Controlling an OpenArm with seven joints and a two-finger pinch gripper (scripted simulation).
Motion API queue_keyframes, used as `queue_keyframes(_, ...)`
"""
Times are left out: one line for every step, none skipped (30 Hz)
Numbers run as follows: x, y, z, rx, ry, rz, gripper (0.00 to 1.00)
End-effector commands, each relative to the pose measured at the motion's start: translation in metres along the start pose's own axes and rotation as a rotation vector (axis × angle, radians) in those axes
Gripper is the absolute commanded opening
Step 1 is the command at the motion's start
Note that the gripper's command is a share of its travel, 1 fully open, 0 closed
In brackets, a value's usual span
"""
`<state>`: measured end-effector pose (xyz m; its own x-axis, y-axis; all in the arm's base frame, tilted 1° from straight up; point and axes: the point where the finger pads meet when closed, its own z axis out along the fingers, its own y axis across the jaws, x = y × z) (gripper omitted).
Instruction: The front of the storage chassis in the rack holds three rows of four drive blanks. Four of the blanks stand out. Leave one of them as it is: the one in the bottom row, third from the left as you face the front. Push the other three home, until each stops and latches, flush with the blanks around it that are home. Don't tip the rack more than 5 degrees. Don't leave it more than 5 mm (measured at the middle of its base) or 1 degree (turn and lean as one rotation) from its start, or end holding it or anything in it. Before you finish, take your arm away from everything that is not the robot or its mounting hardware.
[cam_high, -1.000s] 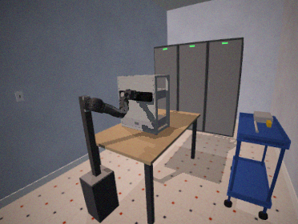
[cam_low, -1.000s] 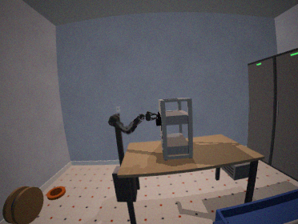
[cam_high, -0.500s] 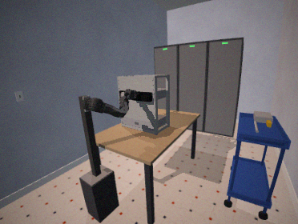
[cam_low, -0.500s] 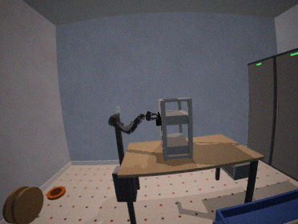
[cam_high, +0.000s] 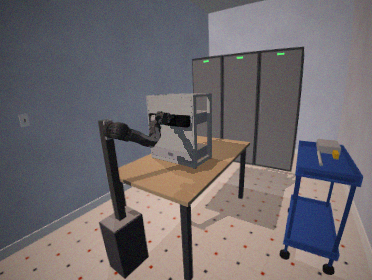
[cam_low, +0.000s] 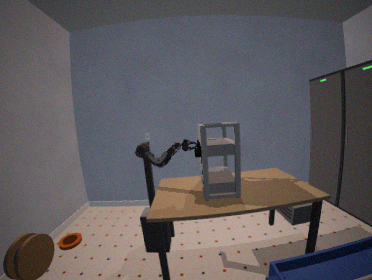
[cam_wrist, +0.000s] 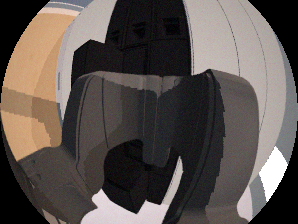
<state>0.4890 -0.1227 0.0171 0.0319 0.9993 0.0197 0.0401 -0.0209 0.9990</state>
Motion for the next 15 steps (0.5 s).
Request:
queue_keyframes(0.0048,0.0087,-0.0002,-0.032,0.018,-0.006,0.00)
queue_keyframes(0.0048,0.0087,-0.0002,-0.032,0.018,-0.006,0.00)
queue_keyframes(0.0048,0.0087,-0.0002,-0.032,0.018,-0.006,0.00)
queue_keyframes(0.0048,0.0087,-0.0002,-0.032,0.018,-0.006,0.00)
queue_keyframes(0.0048,0.0087,-0.0002,-0.032,0.018,-0.006,0.00)
queue_keyframes(0.0048,0.0087,-0.0002,-0.032,0.018,-0.006,0.00)
queue_keyframes(0.0048,0.0086,-0.0001,-0.031,0.018,-0.006,0.00)
queue_keyframes(0.0048,0.0087,0.0001,-0.031,0.017,-0.006,0.00)
queue_keyframes(0.0048,0.0087,0.0001,-0.031,0.017,-0.006,0.00)
queue_keyframes(0.0048,0.0087,0.0001,-0.031,0.017,-0.006,0.00)
queue_keyframes(0.0050,0.0089,0.0005,-0.031,0.017,-0.006,0.00)
queue_keyframes(0.0052,0.0092,0.0011,-0.031,0.017,-0.006,0.00)
queue_keyframes(0.0055,0.0096,0.0017,-0.031,0.017,-0.006,0.00)
queue_keyframes(0.0058,0.0100,0.0022,-0.031,0.017,-0.006,0.00)
queue_keyframes(0.0060,0.0103,0.0026,-0.032,0.017,-0.006,0.00)
